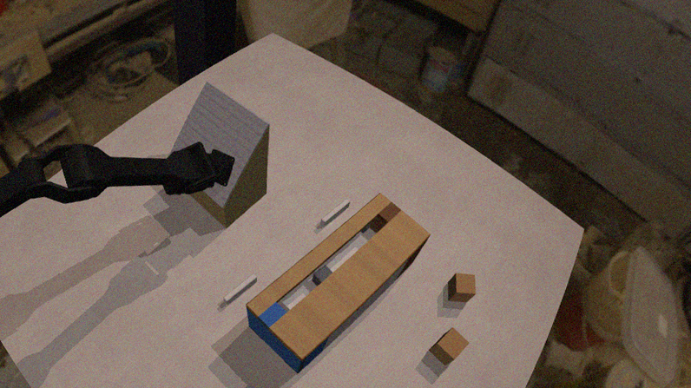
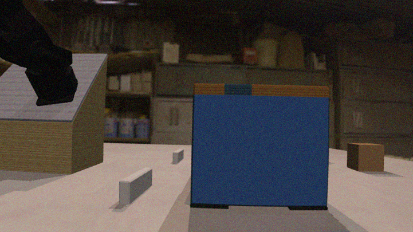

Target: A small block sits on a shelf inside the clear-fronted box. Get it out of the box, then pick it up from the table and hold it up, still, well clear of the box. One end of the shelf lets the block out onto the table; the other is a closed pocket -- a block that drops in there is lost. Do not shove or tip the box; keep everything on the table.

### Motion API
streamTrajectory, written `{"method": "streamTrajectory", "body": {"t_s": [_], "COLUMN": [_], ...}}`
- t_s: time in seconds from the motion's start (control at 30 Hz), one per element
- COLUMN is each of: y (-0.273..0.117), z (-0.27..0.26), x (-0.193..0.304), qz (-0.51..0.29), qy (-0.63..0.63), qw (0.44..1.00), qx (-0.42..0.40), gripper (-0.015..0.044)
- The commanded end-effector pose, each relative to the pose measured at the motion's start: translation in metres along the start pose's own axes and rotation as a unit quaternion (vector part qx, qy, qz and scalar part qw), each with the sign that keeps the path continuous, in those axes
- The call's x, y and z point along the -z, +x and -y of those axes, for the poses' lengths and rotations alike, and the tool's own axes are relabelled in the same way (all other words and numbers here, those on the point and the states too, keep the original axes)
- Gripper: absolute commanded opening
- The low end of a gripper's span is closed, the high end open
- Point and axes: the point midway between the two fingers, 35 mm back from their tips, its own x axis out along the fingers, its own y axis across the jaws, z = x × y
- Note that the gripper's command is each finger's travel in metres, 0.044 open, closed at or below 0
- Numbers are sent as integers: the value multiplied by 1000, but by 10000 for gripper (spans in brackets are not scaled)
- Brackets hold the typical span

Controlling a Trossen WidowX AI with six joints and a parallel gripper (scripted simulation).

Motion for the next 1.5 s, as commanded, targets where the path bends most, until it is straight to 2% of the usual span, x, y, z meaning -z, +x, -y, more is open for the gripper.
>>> {"method": "streamTrajectory", "body": {"t_s": [0.0, 0.13, 0.3, 0.57, 0.8, 1.03, 1.23, 1.47], "y": [0, -11, -41, -127, -227, -343, -450, -570], "z": [0, -8, -33, -72, -88, -88, -76, -53], "x": [-1, -17, -60, -141, -194, -222, -222, -192], "qz": [1, 30, 98, 227, 334, 433, 512, 594], "qy": [0, 3, 25, 70, 99, 110, 103, 82], "qw": [1000, 999, 992, 956, 902, 830, 757, 665], "qx": [-1, -21, -72, -173, -257, -334, -392, -445], "gripper": [400, 400, 400, 400, 400, 400, 400, 400]}}
